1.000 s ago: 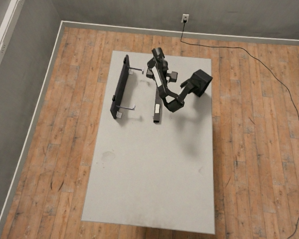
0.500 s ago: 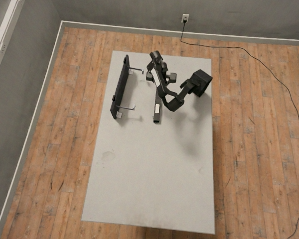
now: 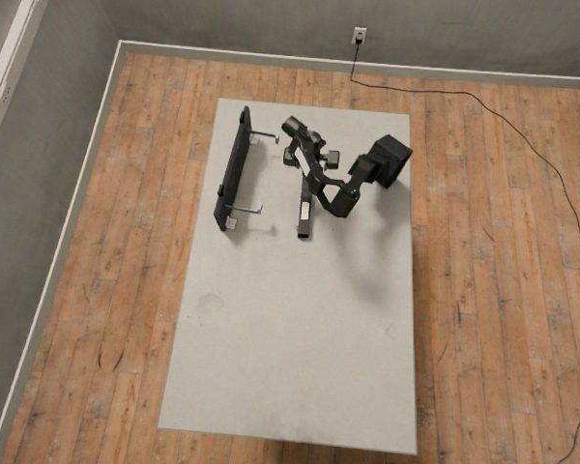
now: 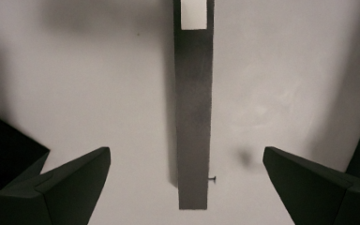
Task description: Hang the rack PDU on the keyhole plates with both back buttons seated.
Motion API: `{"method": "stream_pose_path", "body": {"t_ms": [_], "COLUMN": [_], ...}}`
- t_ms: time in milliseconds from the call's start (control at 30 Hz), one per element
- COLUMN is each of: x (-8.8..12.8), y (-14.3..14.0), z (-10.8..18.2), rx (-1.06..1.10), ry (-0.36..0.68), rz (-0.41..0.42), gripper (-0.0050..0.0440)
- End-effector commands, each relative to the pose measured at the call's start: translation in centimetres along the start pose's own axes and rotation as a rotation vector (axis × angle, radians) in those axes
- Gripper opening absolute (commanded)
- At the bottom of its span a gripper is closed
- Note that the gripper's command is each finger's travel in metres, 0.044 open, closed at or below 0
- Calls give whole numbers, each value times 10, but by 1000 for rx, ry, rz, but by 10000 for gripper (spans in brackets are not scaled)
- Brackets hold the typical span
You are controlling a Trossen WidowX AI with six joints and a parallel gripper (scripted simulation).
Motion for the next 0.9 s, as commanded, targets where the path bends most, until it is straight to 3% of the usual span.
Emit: {"method": "stream_pose_path", "body": {"t_ms": [0,433,533,633,867], "x": [-18,-54,-56,-79,-91], "y": [-1,-3,-3,0,-4], "z": [-4,-16,-16,-14,-15], "rx": [1,43,45,9,33], "ry": [5,-30,-26,-27,-28], "rz": [19,72,73,39,64], "gripper": [440,440,440,440,440]}}
Point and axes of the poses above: the point midway between the two fingers, 35 mm back from their tips, its own x axis back along the fingers, its own y axis across the jaws, z = x × y, the point moved 7 cm from there along x, back along the fingers, and after that the axes turned 1 degree about -x, right-handed, at the moved point
